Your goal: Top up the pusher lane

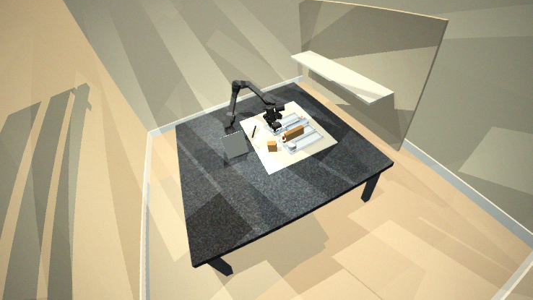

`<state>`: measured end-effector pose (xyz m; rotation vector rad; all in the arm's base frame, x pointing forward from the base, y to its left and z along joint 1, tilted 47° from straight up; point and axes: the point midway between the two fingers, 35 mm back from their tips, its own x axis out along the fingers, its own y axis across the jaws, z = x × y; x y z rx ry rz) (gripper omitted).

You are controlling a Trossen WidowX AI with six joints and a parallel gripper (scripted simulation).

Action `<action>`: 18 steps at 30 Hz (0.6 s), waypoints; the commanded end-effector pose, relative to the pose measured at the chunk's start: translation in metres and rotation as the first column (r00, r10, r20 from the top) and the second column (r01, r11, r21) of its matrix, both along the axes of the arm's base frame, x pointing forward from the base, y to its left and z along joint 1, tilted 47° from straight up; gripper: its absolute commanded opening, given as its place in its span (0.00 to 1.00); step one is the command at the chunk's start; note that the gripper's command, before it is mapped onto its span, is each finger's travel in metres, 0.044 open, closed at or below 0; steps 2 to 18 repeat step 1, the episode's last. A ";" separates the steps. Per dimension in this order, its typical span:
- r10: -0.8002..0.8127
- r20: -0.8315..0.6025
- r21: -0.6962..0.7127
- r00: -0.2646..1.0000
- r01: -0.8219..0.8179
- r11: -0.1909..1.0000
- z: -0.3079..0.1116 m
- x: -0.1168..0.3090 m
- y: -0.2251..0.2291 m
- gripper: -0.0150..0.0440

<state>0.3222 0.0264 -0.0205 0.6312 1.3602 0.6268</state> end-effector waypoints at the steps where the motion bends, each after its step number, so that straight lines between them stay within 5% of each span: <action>1: -0.003 0.004 -0.005 1.000 0.003 1.000 -0.001 -0.014 -0.002 0.73; 18: -0.003 0.004 -0.005 1.000 0.003 1.000 -0.001 -0.014 -0.002 0.73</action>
